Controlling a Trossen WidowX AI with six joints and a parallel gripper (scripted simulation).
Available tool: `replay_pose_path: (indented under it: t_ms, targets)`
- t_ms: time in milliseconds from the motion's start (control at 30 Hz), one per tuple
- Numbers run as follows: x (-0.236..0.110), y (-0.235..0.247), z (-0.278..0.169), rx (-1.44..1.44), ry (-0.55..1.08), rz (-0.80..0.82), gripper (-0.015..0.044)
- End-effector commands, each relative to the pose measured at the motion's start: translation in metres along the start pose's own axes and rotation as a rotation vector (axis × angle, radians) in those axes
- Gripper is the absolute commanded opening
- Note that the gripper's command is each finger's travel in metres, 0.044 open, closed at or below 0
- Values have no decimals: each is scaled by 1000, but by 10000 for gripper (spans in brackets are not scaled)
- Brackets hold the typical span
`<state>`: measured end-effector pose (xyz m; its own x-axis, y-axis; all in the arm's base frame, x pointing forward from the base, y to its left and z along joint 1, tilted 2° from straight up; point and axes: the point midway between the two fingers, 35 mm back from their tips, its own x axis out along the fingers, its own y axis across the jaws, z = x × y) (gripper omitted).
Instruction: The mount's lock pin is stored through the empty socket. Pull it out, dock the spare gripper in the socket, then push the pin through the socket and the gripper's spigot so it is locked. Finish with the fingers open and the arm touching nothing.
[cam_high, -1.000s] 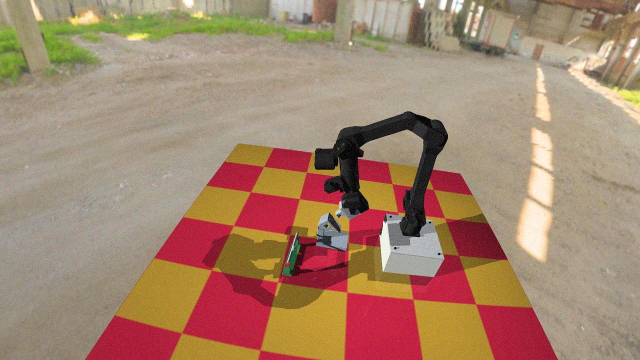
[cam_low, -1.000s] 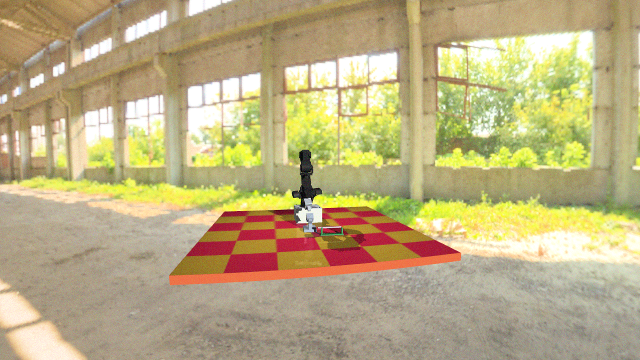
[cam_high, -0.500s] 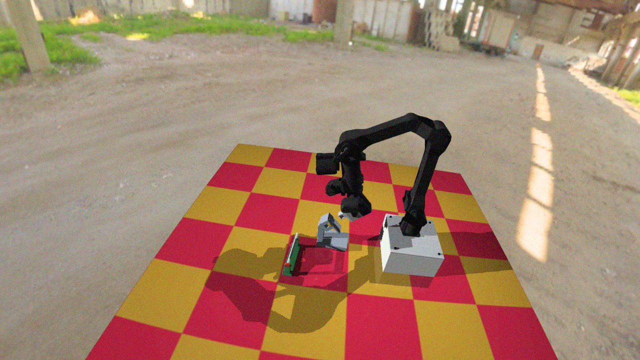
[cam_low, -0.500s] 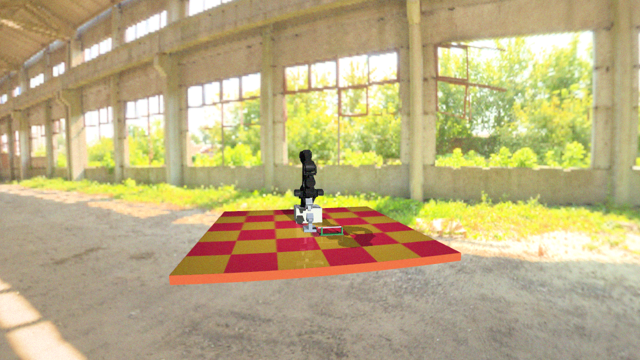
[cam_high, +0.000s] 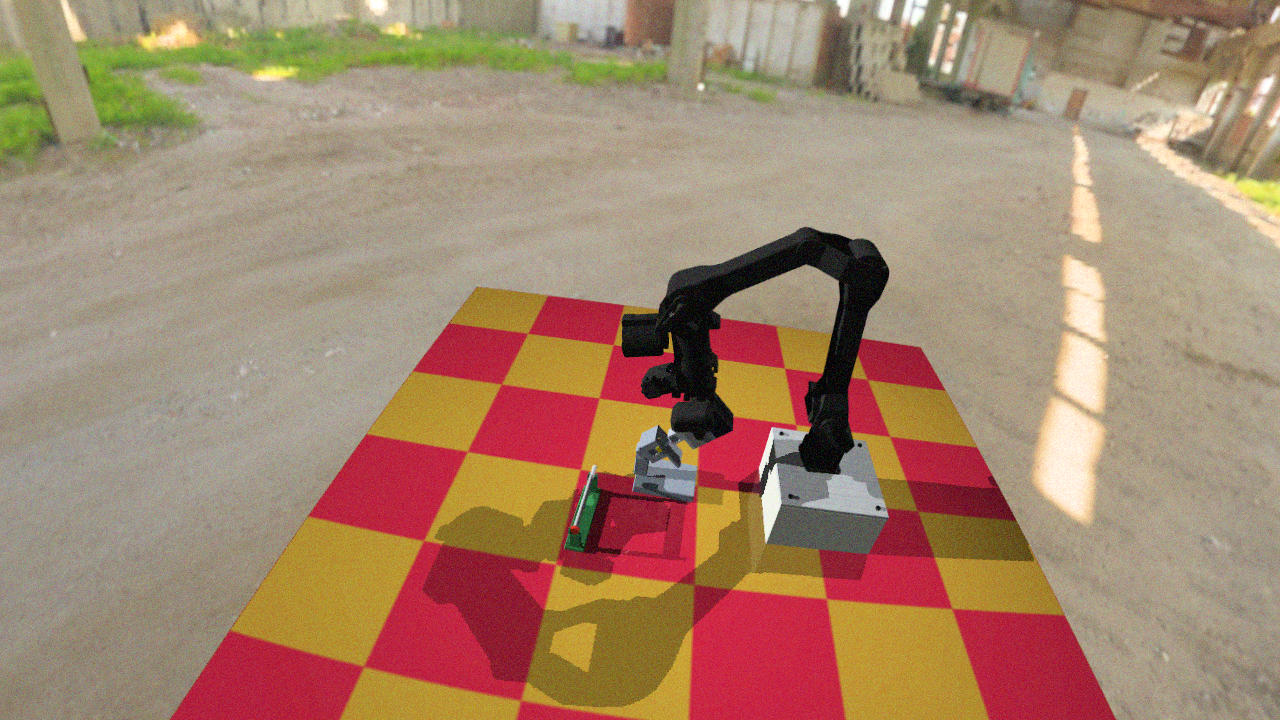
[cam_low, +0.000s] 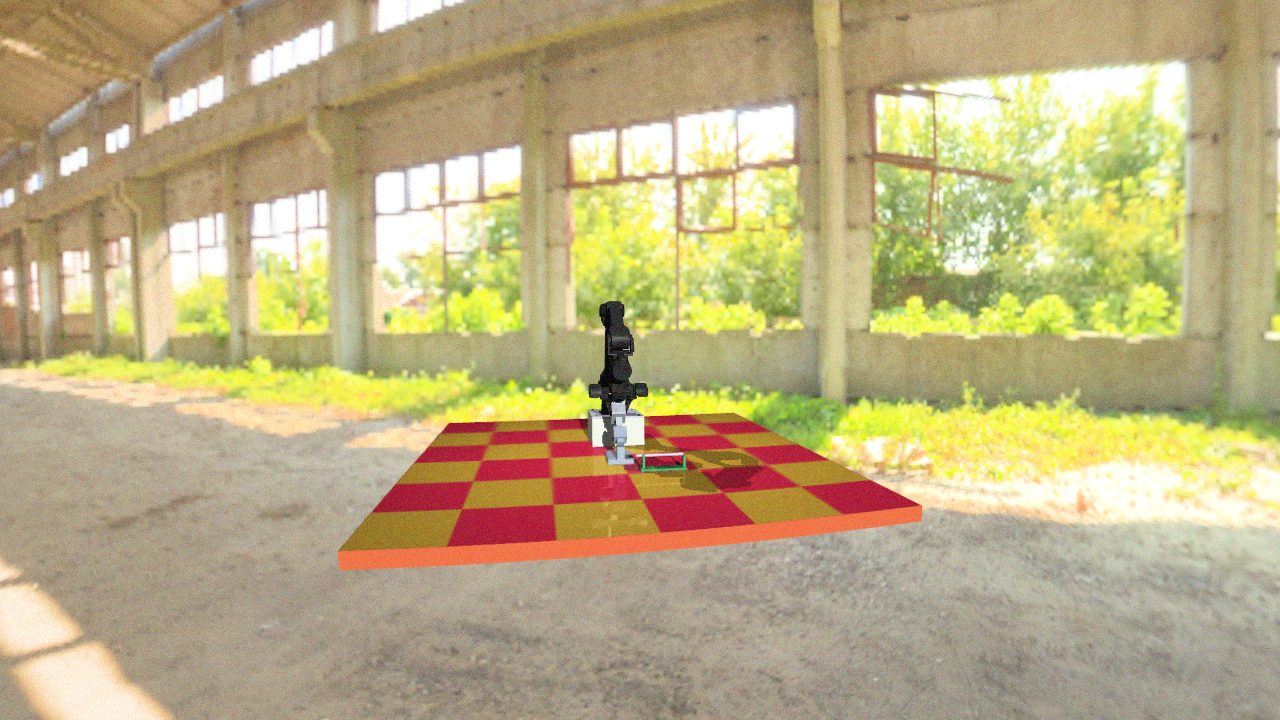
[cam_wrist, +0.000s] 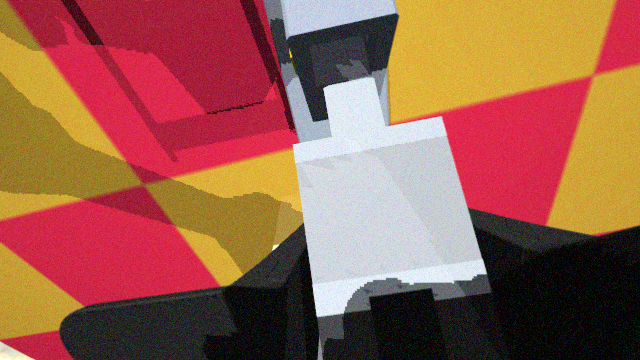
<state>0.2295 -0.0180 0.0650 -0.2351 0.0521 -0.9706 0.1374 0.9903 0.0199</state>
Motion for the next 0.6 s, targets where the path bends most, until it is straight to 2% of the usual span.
replay_pose_path:
  t_ms: [0, 567]
  targets:
    - [1, 0, 6, 5, -9, -2, 0]
    - [12, 0, 26, 3, -11, -2, 0]
